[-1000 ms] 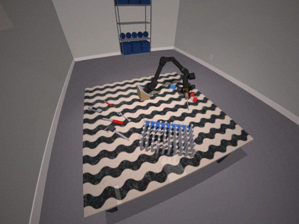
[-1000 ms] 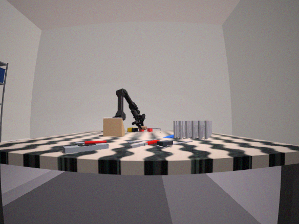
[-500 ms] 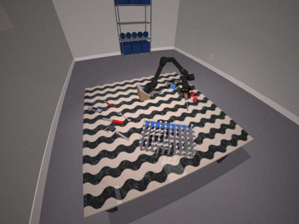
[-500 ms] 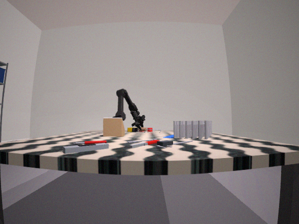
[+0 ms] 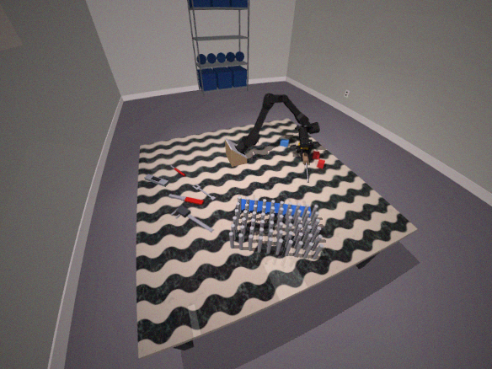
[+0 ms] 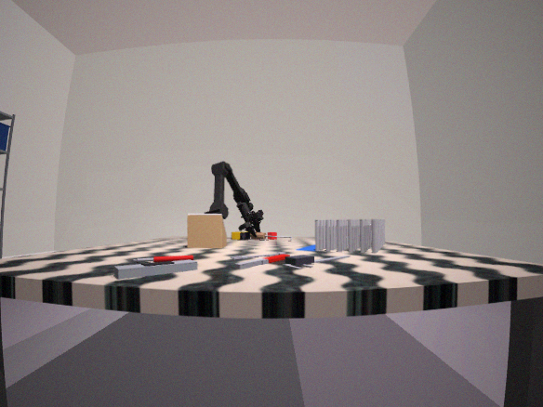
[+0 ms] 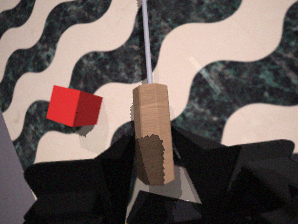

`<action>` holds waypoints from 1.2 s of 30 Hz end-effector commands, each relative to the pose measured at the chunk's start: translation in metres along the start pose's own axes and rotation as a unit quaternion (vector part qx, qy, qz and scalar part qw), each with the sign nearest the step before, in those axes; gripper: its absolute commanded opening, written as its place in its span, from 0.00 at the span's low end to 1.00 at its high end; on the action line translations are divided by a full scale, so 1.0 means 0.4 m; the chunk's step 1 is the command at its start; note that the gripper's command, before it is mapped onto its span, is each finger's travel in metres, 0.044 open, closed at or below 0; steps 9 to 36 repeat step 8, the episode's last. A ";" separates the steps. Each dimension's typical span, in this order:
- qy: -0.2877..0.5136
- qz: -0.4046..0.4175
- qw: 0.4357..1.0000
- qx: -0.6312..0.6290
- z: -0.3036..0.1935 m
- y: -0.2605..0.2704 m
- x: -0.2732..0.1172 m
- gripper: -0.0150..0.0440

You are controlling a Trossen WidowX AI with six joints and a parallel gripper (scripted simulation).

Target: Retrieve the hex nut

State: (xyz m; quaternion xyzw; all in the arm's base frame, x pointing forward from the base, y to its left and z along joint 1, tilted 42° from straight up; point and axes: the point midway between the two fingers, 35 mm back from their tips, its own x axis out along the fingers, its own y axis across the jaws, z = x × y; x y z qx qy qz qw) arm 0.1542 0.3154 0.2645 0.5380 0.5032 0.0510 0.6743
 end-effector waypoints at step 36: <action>0.000 0.000 1.000 0.000 0.000 0.001 -0.001 1.00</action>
